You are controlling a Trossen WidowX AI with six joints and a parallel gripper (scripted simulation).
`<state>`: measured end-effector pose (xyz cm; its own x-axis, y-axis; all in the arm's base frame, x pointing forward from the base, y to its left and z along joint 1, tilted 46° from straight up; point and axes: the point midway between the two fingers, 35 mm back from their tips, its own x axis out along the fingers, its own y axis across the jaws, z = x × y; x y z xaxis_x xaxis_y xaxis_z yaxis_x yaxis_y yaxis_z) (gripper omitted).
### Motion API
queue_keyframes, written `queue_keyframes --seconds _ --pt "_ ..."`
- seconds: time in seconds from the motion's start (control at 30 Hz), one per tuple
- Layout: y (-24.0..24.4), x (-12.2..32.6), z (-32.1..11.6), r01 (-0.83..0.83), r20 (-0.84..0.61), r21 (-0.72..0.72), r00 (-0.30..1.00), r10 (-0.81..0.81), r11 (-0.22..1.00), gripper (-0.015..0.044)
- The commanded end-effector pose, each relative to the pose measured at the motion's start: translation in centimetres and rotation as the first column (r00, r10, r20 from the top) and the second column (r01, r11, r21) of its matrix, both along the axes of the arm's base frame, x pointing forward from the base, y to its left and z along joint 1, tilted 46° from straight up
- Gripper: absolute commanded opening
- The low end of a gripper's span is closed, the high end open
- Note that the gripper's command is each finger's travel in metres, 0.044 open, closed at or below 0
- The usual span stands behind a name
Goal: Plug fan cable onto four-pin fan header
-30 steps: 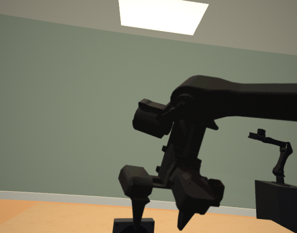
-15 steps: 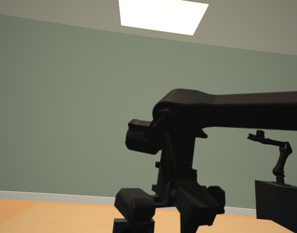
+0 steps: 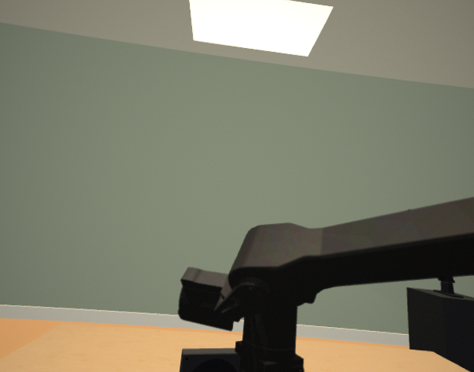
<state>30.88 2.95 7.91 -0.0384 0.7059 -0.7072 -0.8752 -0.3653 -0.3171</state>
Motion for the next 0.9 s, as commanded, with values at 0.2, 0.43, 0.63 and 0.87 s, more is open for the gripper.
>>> queue_keyframes --seconds 0.2,0.43,0.63,0.87 --pt "0.8 -0.2 -0.8 0.002 -0.01 0.007 1.0 -0.002 1.0 0.044" --pt "1.6 -0.2 -1.6 0.002 -0.01 0.007 1.0 -0.002 1.0 0.044" --pt "2.3 -0.3 -2.3 0.002 -0.01 0.007 1.0 -0.002 1.0 0.044" --pt "3.2 -0.4 -3.0 0.002 -0.01 0.008 1.0 -0.002 1.0 0.044"
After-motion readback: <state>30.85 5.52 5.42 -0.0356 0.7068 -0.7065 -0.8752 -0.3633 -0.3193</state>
